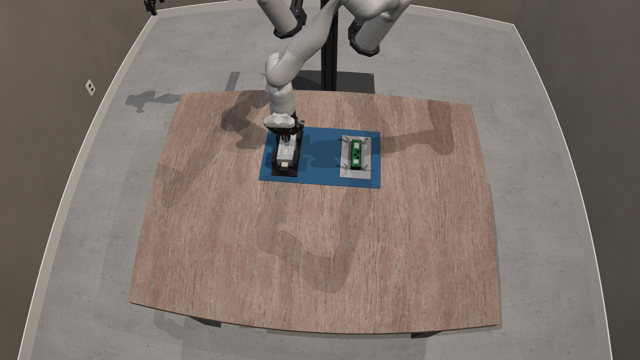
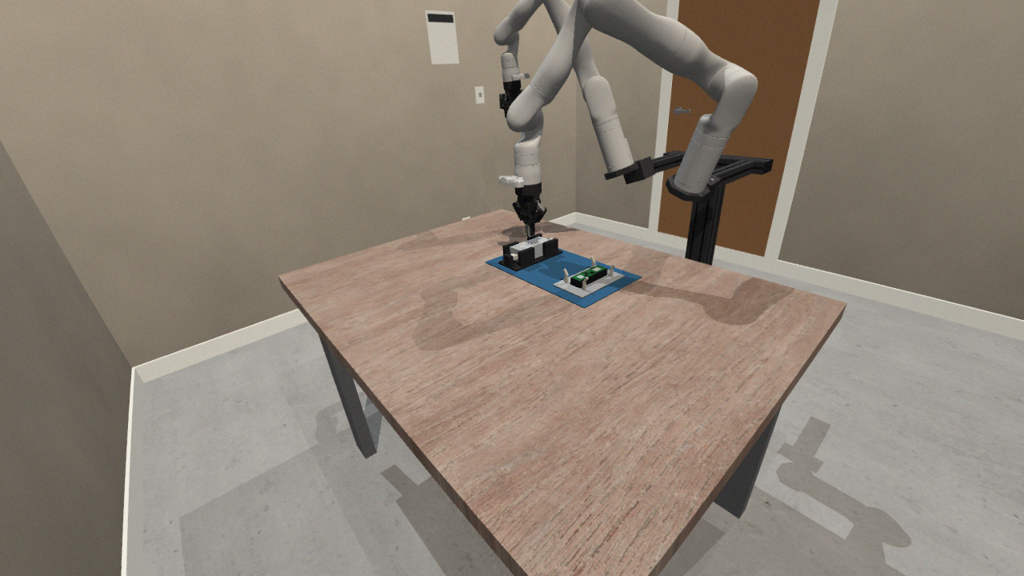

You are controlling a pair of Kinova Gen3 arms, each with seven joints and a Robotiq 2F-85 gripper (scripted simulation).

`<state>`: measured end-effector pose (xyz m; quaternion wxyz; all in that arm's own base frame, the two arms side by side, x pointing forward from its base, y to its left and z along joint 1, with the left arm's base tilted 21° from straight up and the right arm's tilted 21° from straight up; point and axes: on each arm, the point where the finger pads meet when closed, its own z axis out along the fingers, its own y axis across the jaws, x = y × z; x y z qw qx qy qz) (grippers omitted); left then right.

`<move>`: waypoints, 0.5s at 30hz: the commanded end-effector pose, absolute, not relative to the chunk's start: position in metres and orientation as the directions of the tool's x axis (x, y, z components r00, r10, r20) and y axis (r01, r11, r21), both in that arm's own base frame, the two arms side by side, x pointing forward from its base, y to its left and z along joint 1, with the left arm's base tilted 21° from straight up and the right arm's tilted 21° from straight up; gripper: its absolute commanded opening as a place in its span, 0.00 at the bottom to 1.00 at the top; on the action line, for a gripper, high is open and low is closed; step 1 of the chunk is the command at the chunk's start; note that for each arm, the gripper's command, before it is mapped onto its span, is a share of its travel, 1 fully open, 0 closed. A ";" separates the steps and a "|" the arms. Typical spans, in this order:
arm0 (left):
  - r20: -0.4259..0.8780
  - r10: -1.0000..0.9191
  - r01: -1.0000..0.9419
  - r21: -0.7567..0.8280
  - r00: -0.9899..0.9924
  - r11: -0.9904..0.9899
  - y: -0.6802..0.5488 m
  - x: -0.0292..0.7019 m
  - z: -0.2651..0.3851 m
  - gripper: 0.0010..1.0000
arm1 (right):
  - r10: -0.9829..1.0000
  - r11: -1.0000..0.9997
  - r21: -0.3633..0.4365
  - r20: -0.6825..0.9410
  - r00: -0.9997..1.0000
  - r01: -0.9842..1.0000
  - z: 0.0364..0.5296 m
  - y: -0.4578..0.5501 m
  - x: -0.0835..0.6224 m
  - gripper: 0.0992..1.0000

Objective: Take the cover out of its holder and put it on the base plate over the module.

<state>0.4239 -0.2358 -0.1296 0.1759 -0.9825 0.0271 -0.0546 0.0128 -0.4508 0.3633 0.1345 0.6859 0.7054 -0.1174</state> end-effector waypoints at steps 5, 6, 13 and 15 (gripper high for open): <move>0.100 -0.073 -0.034 -0.347 0.992 -0.937 -0.237 0.424 -0.129 0.00 | 0.936 0.031 0.019 -0.352 -0.022 0.999 0.364 -0.451 0.013 1.00; 0.100 -0.073 -0.034 -0.347 0.992 -0.937 -0.237 0.424 -0.129 0.00 | 0.936 0.031 0.019 -0.352 -0.022 0.999 0.364 -0.451 0.013 1.00; 0.100 -0.073 -0.034 -0.347 0.992 -0.937 -0.237 0.424 -0.129 1.00 | 0.936 0.031 0.019 -0.352 -0.022 0.999 0.364 -0.451 0.013 1.00; 0.100 -0.073 -0.034 -0.347 0.992 -0.937 -0.237 0.424 -0.129 1.00 | 0.936 0.031 0.019 -0.352 -0.022 0.999 0.364 -0.451 0.013 1.00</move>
